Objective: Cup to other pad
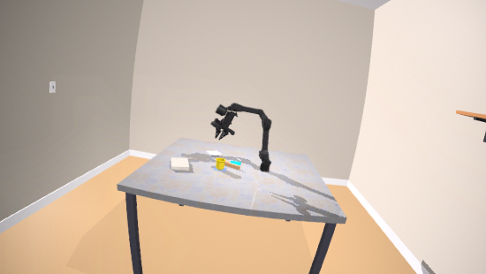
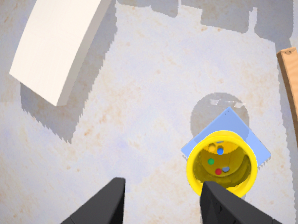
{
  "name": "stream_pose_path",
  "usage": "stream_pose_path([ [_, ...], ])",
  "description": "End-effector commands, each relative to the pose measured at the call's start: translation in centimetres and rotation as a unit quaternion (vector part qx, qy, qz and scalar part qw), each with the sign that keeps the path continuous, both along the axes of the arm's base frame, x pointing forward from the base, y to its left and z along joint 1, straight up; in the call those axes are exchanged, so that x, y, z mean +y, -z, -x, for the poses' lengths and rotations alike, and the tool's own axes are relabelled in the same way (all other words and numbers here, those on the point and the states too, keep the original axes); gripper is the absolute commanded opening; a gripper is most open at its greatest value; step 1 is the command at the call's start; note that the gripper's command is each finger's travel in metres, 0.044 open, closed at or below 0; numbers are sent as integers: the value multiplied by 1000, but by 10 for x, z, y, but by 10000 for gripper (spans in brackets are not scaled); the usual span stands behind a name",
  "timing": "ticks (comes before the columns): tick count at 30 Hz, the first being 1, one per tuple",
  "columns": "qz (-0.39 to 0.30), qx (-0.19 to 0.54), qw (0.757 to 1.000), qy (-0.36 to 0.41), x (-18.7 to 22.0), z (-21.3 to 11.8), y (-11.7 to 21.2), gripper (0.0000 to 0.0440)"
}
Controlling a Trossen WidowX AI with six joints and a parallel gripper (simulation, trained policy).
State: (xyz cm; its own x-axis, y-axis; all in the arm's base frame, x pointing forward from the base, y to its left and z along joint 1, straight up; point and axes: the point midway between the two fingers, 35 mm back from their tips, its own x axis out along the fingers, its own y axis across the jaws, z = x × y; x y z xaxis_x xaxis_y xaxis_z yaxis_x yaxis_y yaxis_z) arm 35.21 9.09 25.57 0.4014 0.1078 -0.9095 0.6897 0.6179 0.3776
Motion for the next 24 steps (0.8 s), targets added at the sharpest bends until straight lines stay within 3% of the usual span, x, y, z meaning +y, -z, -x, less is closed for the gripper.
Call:
stream_pose_path([
  [1, 9, 31, 999, 6, 1, 3, 13, 153],
  [24, 74, 201, 976, 31, -1, 31, 83, 176],
])
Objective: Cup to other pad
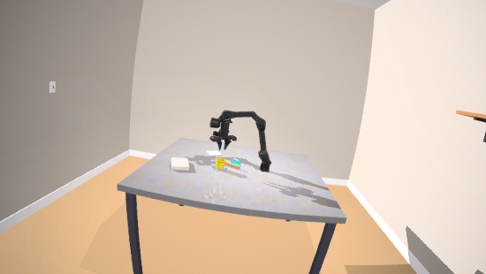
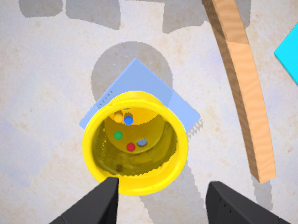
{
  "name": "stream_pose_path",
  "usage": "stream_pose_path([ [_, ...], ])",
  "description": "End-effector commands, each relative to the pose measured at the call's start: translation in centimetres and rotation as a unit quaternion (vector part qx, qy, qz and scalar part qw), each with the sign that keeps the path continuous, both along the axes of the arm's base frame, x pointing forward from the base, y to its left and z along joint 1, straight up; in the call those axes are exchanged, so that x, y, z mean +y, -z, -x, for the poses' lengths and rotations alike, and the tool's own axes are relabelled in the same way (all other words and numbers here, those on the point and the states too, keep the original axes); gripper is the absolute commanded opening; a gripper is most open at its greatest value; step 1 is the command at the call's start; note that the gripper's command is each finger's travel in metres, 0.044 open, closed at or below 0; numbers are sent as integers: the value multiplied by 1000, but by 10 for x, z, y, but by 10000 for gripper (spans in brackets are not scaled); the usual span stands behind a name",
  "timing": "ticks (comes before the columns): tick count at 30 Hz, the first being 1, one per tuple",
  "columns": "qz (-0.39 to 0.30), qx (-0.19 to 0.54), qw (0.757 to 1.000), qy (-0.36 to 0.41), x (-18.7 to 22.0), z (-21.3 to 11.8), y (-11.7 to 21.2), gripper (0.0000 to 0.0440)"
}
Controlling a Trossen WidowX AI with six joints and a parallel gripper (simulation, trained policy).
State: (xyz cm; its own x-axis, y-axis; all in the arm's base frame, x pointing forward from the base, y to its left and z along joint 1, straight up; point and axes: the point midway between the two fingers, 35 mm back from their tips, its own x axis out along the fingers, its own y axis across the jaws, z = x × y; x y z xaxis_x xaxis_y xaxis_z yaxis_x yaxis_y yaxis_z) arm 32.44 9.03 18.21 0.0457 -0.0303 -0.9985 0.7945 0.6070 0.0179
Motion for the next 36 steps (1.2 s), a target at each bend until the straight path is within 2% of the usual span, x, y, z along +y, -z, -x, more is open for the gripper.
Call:
stream_pose_path([
  [1, 12, 22, 1000, 8, -1, 4, 12, 177],
  [19, 46, 72, 996, 27, -1, 13, 66, 196],
  [33, 56, 95, 994, 1, -3, 19, 112, 195],
  [34, 55, 96, 994, -3, -3, 19, 115, 190],
  [36, 56, 96, 994, -10, -3, 20, 119, 144],
])
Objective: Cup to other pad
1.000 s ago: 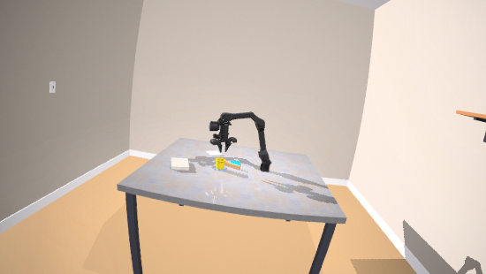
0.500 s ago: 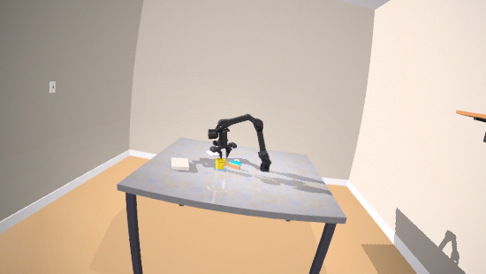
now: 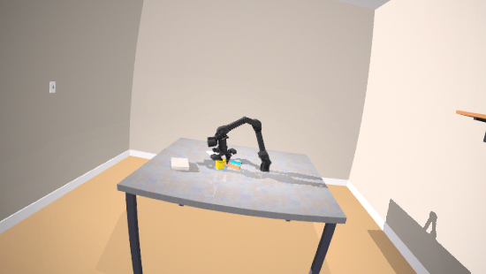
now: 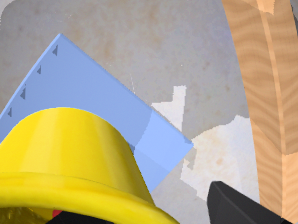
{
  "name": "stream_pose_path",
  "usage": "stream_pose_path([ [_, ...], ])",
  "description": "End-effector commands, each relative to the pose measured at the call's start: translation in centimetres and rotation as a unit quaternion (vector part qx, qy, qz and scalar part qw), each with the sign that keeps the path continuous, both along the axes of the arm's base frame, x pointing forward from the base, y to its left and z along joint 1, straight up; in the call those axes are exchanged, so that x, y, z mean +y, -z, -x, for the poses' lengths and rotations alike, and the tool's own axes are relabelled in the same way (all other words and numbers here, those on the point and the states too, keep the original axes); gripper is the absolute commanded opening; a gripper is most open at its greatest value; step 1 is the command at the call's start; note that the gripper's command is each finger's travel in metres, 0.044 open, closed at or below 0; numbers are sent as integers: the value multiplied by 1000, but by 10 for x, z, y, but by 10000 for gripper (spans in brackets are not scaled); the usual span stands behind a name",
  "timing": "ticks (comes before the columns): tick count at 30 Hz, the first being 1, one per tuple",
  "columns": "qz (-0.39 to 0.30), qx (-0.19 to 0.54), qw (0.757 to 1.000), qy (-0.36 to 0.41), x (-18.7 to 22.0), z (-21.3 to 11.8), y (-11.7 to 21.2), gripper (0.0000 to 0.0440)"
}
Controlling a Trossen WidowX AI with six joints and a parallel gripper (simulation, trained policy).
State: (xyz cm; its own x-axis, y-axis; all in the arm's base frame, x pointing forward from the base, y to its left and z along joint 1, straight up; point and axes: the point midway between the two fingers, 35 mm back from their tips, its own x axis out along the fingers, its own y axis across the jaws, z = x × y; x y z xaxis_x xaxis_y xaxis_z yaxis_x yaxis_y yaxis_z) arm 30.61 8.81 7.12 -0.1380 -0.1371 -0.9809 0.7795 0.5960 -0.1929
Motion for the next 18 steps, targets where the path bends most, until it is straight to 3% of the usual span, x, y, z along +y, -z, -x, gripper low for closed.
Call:
stream_pose_path([
  [1, 1, 4, 1000, -14, -2, 1, 9, 119],
  [5, 3, 2, 1000, -27, -5, 2, 10, 26],
  [7, 4, 1, 999, -32, -7, 3, 8, 0],
  [18, -3, -12, 1000, -20, -15, 8, -16, 0],
])
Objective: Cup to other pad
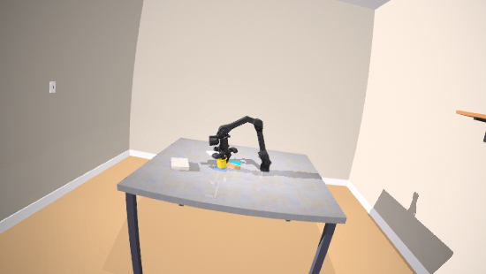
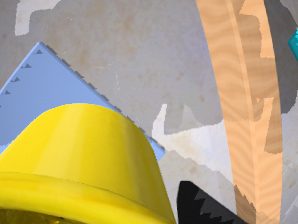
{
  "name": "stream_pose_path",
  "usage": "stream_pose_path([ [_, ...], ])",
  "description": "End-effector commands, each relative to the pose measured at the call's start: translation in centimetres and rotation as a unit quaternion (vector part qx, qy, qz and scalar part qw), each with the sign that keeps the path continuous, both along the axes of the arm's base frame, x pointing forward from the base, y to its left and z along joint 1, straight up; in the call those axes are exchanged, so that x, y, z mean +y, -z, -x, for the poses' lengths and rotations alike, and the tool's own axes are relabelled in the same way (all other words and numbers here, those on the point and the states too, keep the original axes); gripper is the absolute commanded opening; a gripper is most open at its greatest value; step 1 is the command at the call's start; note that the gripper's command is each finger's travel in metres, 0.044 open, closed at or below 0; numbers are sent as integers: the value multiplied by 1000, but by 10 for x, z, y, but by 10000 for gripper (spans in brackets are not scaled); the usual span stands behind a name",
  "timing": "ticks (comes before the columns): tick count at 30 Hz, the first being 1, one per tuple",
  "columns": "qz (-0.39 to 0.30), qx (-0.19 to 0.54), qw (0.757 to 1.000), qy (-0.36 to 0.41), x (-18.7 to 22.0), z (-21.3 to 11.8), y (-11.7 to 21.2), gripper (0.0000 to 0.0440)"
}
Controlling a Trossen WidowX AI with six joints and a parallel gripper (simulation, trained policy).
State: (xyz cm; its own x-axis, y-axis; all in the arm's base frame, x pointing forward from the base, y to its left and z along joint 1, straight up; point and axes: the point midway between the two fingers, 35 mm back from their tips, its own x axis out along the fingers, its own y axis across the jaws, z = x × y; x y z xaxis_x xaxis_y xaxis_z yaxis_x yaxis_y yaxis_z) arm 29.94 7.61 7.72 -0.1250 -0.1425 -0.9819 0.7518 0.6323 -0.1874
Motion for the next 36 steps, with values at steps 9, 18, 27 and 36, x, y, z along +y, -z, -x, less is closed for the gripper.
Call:
stream_pose_path([
  [9, -13, -29, 999, 38, -18, 10, -43, 14],
  [18, -18, -55, 995, 78, -39, 13, -63, 3],
  [27, -19, -80, 990, 116, -63, 13, -72, 0],
  [36, -17, -102, 983, 150, -87, 16, -75, 0],
])
